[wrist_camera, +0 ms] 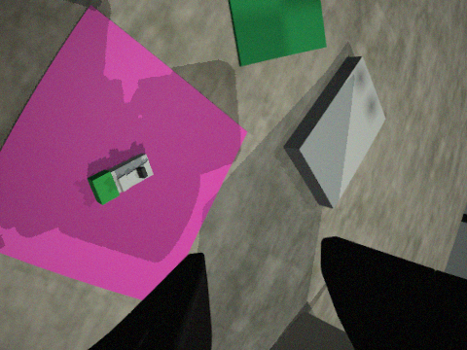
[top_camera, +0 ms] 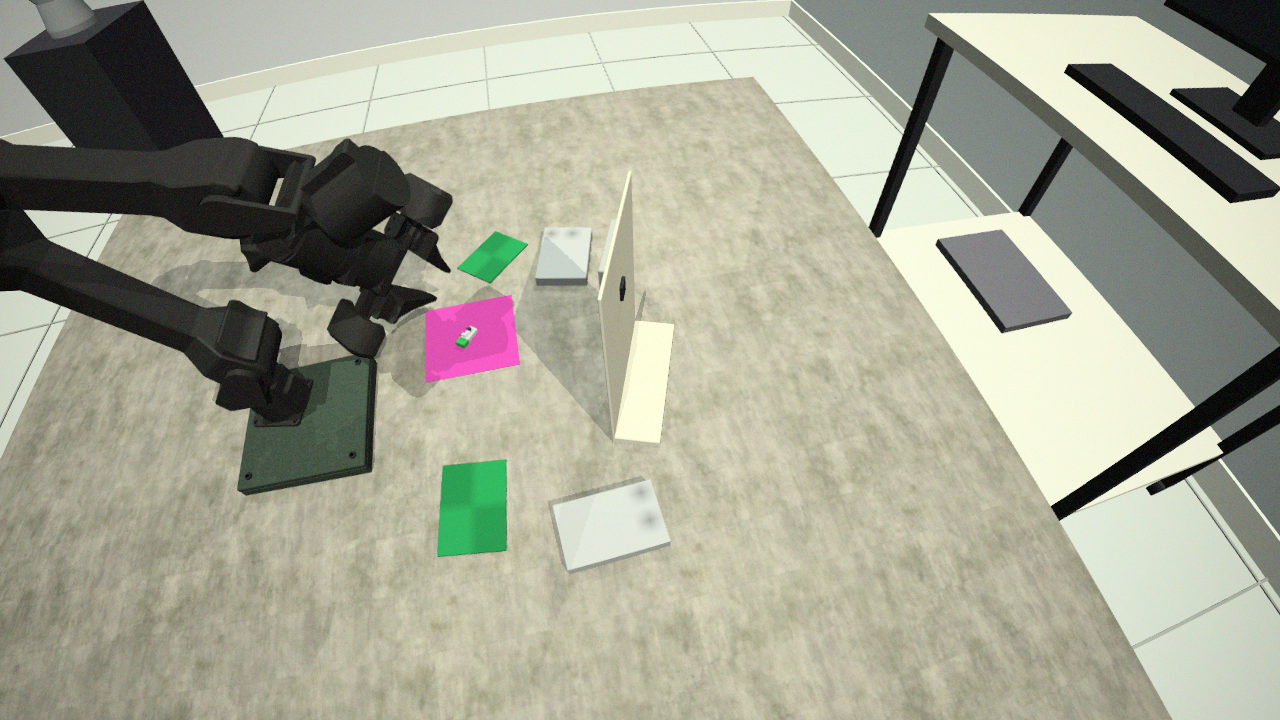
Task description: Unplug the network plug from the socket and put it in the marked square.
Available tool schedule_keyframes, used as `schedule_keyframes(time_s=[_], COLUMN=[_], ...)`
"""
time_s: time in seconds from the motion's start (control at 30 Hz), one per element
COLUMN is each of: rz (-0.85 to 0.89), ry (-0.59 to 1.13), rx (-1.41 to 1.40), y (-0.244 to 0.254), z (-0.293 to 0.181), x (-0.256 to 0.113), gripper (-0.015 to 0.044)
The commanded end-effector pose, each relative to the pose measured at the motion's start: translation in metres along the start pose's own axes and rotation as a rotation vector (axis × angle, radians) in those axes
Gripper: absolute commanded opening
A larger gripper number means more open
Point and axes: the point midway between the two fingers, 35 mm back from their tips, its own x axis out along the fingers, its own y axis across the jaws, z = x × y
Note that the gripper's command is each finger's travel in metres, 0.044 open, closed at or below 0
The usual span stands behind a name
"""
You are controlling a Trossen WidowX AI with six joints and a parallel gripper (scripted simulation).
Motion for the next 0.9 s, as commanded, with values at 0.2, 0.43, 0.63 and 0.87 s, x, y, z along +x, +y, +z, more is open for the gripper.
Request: schedule_keyframes(time_s=[0.2, 0.43, 0.63, 0.87], rz=[0.000, -0.001, -0.002, -0.003], ry=[0.000, 0.000, -0.001, -0.001], rx=[0.000, -0.001, -0.001, -0.002], y=[-0.004, -0.017, -0.028, -0.040], z=[0.001, -0.001, -0.001, -0.001], x=[-0.008, -0.023, -0.037, -0.054], gripper=[0.0156, 0.0156, 0.0156, 0.0156])
